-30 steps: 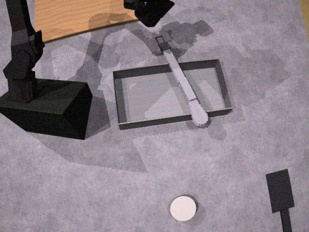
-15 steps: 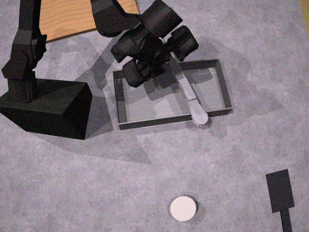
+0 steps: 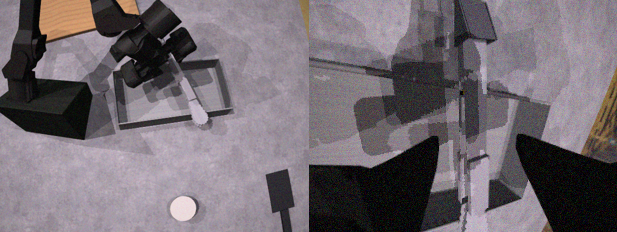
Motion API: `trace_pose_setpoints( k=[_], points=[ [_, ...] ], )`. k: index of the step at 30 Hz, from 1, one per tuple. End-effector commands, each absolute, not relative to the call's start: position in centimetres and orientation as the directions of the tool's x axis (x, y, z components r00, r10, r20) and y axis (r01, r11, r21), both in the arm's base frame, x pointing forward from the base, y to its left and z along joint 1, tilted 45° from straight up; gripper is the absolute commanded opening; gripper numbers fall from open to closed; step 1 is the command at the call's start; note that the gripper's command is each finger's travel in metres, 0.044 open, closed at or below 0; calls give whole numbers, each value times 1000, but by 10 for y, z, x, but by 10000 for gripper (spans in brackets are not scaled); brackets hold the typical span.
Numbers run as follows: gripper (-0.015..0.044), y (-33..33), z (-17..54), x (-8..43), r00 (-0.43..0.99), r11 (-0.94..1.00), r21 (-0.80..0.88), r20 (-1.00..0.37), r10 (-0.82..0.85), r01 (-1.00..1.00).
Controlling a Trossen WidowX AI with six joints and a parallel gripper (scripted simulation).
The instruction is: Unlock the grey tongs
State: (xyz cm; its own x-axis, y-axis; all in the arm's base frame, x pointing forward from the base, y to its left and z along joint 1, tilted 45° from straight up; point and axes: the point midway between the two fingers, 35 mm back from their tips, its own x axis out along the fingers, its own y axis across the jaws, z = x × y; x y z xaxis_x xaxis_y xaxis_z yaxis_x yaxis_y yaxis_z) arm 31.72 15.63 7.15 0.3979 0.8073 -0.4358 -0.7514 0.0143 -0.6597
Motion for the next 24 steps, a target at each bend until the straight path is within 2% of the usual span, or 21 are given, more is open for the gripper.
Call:
trace_pose_setpoints(
  k=[1,24],
  points=[
    [260,158,73,317,401,16,-660,-437,805,-751],
    [260,185,59,334,400,13,-659,-440,804,-752]
  ],
)
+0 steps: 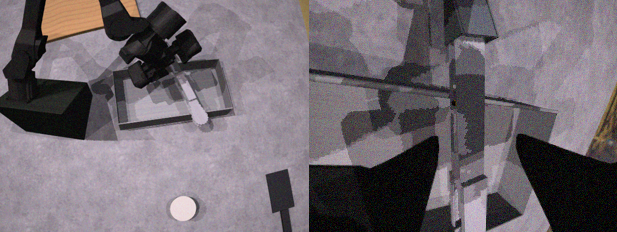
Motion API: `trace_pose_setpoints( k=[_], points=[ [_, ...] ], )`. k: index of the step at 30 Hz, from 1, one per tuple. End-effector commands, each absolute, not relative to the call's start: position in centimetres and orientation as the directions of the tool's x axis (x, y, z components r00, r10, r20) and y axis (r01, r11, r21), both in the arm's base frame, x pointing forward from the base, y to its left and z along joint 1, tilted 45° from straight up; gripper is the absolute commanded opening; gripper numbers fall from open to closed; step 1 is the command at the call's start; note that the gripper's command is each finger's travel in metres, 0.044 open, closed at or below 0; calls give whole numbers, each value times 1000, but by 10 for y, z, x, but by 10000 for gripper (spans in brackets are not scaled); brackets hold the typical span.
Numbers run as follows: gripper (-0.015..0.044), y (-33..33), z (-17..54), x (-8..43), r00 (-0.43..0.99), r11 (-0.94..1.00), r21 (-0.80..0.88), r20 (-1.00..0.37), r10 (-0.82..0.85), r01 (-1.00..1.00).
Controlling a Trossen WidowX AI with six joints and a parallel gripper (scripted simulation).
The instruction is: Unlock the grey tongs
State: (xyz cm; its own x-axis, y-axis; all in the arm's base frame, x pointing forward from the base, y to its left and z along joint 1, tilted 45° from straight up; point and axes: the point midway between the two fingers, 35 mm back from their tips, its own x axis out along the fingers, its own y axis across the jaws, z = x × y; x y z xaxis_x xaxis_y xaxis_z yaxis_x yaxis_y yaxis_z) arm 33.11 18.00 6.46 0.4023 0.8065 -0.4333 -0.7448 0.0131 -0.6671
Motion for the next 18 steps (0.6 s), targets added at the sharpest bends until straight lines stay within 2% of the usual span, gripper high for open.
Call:
trace_pose_setpoints(
  k=[1,18],
  points=[
    [260,187,58,335,400,13,-659,-440,804,-752],
    [260,209,46,344,401,16,-660,-437,805,-751]
  ],
)
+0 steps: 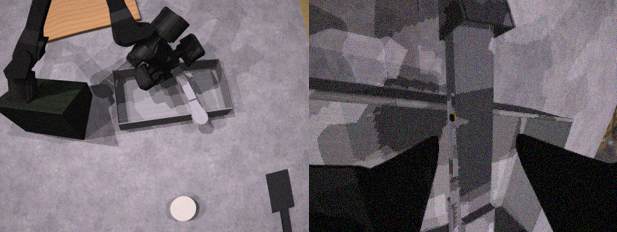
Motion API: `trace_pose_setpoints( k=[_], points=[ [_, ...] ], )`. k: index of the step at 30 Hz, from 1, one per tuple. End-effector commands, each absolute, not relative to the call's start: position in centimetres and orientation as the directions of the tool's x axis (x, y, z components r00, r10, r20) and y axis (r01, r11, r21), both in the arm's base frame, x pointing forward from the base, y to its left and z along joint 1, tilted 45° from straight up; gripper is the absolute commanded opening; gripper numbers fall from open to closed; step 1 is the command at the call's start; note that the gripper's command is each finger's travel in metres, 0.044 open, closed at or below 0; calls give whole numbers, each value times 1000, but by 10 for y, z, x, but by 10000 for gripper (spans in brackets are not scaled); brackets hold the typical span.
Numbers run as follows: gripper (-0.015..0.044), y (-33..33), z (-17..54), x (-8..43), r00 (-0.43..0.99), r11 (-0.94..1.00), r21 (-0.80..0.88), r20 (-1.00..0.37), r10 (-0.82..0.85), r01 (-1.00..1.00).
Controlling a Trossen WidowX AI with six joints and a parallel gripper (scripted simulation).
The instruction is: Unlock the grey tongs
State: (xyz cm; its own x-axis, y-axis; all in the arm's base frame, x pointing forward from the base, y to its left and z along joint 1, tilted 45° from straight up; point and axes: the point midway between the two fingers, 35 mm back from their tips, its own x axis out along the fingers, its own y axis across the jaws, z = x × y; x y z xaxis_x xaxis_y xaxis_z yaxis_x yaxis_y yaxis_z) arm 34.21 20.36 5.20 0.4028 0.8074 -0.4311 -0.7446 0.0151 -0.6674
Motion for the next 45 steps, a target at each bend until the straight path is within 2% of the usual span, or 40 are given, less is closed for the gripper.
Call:
trace_pose_setpoints(
  k=[1,16,22,33,40,45],
  points=[
    [260,211,45,345,401,16,-660,-436,806,-751],
    [260,221,39,348,402,19,-660,-434,807,-751],
    [103,220,43,348,403,18,-668,-427,810,-744],
    [29,220,43,348,403,18,-668,-427,810,-744],
    [-150,216,48,349,402,16,-668,-429,809,-744],
    [-150,182,81,352,401,14,-663,-436,806,-749]
  ],
)
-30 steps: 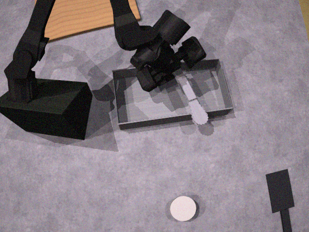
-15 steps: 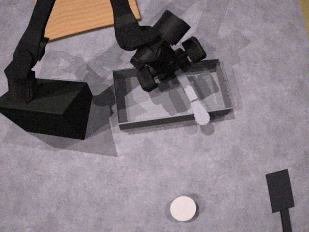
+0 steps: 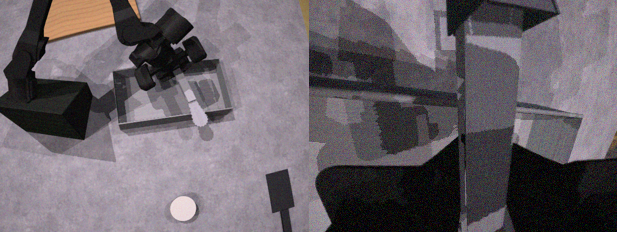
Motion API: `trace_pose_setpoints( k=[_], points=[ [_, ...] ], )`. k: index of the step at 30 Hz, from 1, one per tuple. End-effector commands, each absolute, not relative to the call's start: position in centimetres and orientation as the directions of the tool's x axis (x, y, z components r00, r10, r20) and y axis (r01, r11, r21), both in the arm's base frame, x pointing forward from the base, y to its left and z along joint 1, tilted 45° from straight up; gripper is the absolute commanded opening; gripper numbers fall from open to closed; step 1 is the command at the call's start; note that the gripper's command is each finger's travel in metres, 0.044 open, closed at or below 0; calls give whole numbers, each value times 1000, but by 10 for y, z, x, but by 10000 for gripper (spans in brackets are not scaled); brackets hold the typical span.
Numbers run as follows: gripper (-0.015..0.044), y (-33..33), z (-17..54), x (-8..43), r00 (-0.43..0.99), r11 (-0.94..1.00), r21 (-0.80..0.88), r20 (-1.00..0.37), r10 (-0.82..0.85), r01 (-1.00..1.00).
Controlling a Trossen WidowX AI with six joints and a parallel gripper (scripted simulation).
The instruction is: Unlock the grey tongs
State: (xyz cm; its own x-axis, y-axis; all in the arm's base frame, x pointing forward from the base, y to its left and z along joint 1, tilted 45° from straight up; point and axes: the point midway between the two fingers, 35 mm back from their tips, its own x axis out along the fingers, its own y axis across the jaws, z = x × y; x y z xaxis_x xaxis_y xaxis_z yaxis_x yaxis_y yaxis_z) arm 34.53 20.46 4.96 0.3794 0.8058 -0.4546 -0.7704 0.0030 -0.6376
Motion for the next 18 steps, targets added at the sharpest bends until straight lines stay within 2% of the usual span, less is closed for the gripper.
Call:
trace_pose_setpoints(
  k=[1,18],
  points=[
    [-150,173,90,352,402,16,-662,-436,805,-749],
    [-150,166,96,352,395,7,-656,-446,803,-755]
  ],
)
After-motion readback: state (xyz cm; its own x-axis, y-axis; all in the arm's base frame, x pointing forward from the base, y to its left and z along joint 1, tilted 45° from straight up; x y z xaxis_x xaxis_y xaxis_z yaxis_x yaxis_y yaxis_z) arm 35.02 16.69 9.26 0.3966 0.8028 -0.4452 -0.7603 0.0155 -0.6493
